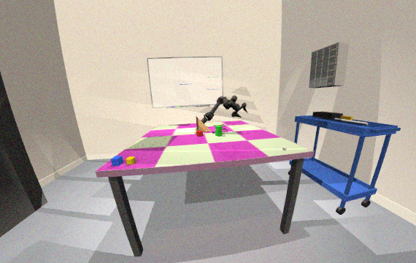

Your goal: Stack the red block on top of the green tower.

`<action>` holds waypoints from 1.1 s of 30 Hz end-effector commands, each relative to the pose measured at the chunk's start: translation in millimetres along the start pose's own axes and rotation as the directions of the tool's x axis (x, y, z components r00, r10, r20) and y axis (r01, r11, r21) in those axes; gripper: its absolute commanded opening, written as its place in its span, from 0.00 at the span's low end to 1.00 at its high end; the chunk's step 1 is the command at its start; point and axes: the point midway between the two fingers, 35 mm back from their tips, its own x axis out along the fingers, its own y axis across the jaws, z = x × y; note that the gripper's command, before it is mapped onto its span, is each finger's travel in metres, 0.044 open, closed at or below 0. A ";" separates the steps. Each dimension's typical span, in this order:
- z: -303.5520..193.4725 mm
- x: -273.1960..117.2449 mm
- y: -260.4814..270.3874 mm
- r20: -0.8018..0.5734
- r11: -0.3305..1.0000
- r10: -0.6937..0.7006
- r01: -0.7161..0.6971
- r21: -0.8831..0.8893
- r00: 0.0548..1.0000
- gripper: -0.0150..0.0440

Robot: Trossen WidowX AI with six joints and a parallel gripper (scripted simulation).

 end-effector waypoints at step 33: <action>-277.4 -218.5 64.3 -0.793 0.541 0.132 0.626 0.561 0.595 1.00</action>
